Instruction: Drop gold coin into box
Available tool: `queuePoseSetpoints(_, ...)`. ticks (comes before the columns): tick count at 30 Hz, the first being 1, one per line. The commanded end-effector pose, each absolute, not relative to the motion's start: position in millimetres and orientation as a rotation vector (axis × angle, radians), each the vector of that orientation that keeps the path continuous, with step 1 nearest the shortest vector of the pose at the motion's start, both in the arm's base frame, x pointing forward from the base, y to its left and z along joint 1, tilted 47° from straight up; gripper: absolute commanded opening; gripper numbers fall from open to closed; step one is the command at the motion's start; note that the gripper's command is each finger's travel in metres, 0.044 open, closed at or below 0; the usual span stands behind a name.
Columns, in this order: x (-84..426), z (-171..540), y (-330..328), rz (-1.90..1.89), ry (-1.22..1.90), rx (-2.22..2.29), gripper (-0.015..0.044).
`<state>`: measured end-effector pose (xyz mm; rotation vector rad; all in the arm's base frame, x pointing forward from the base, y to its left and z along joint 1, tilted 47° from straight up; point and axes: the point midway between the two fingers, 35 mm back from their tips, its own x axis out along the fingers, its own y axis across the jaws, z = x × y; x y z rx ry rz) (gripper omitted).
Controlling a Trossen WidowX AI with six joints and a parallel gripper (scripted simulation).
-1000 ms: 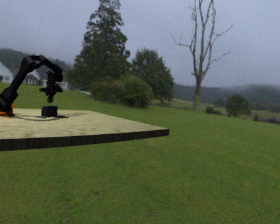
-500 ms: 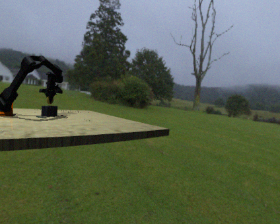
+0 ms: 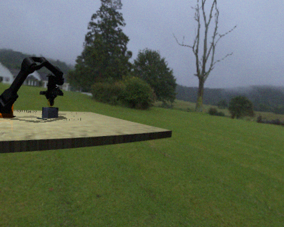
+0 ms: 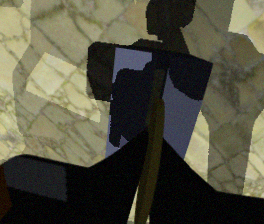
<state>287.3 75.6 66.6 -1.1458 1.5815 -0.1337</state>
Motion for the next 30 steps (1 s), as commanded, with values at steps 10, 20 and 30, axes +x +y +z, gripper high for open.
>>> queuePoseSetpoints(10,287,65,74,-0.134,1.581,-1.146,0.0158)
queuePoseSetpoints(20,287,66,75,-0.134,1.581,-1.146,0.0187)
queuePoseSetpoints(30,284,86,98,-0.106,1.598,-1.187,0.044)
